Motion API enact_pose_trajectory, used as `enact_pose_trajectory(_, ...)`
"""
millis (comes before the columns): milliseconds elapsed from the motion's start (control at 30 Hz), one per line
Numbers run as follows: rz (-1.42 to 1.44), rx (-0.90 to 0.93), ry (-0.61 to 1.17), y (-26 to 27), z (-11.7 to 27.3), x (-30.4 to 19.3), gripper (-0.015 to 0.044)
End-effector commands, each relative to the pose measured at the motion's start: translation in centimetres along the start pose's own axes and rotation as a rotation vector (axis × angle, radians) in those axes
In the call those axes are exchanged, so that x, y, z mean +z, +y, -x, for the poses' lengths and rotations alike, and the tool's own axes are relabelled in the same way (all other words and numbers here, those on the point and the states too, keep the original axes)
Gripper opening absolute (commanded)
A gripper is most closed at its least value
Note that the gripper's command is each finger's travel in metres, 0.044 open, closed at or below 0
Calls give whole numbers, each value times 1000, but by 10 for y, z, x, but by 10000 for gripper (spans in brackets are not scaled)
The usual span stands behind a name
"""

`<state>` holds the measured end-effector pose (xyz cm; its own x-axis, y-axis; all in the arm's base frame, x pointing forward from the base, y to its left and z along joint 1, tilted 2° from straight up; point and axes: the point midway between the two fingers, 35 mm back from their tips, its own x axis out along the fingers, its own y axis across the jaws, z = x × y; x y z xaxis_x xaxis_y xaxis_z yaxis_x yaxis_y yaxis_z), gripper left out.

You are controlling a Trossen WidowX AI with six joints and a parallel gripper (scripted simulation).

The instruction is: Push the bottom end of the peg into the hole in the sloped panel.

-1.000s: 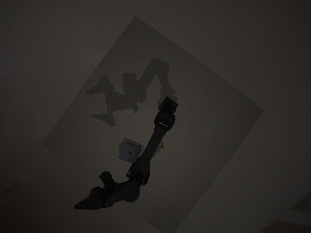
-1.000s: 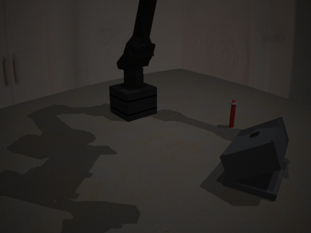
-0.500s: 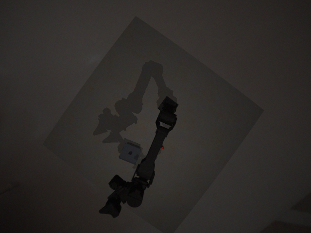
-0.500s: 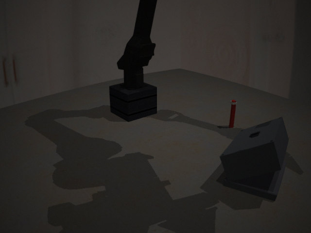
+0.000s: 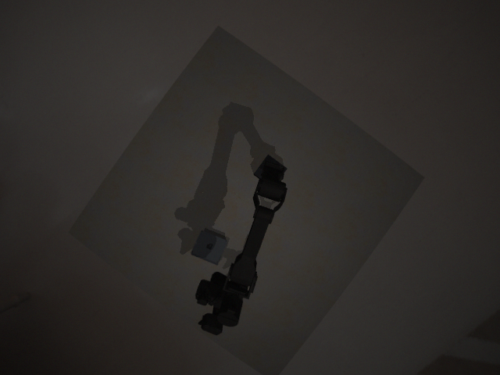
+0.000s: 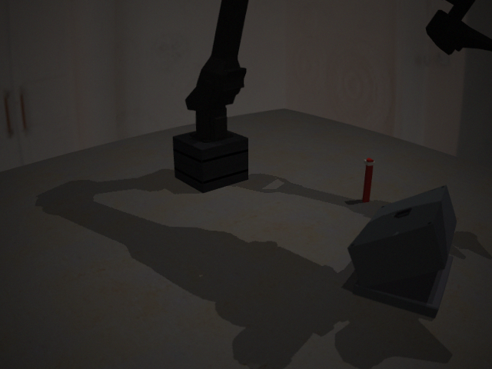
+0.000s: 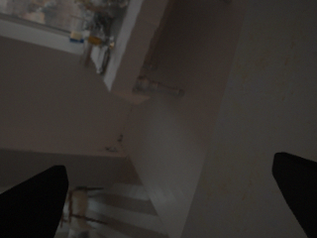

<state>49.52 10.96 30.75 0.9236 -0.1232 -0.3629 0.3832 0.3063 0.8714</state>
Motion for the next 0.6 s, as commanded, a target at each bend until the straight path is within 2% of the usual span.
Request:
enact_pose_trajectory(0,133,-114,108,-40,2,-32,440)
enact_pose_trajectory(567,540,-477,508,-178,52,-111,440)
